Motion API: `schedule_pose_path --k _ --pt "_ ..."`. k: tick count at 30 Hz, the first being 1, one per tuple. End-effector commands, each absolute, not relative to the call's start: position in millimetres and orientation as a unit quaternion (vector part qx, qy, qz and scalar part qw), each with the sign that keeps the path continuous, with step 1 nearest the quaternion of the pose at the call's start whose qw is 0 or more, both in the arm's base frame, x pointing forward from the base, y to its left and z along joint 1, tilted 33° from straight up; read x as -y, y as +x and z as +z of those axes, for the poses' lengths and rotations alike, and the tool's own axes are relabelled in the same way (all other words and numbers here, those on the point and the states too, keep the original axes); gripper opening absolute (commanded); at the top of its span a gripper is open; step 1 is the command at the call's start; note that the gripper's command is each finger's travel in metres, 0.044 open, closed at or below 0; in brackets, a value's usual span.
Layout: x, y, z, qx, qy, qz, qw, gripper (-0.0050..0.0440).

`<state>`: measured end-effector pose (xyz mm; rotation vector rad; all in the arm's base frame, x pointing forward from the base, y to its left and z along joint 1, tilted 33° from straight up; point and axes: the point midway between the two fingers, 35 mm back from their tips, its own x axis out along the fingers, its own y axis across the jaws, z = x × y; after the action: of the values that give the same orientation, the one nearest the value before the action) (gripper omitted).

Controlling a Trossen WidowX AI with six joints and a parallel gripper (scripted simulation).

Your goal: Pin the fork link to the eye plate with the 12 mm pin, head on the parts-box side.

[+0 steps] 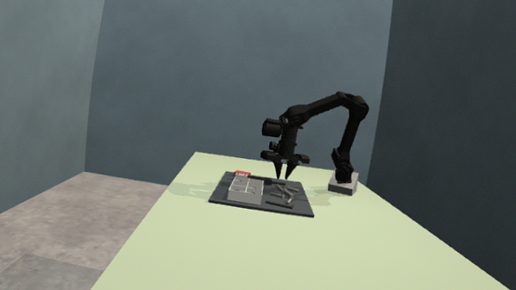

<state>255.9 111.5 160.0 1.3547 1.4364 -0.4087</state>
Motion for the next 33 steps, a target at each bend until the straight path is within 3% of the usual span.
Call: schedule_pose_path --k 1,33 --pt "-112.0 260.7 167.6 -0.595 0.572 -0.165 0.540 0.0150" --pt "-117.5 259.9 149.5 -0.604 0.563 -0.174 0.538 0.0150"
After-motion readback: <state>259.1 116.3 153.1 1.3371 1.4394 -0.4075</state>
